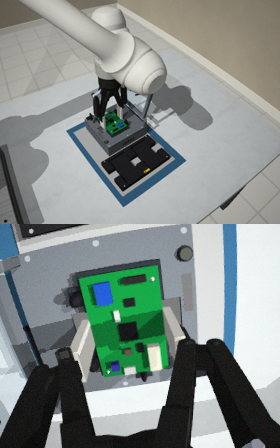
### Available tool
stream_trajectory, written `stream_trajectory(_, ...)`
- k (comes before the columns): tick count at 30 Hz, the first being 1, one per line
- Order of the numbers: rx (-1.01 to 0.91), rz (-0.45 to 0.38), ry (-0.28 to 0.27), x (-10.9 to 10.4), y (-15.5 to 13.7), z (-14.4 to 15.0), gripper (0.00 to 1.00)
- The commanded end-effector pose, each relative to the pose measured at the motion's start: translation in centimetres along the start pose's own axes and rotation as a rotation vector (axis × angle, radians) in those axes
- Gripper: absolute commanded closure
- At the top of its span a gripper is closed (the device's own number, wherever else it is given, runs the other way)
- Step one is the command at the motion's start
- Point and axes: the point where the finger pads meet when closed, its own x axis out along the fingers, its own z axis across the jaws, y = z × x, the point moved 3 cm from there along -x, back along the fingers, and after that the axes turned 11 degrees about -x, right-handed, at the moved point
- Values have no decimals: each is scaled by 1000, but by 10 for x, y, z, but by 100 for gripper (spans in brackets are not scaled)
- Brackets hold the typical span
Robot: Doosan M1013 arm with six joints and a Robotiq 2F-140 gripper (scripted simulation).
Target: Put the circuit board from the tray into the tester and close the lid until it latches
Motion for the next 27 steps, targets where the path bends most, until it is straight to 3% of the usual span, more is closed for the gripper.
stream_trajectory(1, -3, 7, 6, -3, 1, -4, 54)
stream_trajectory(27, -3, 7, 6, -12, 1, -4, 54)
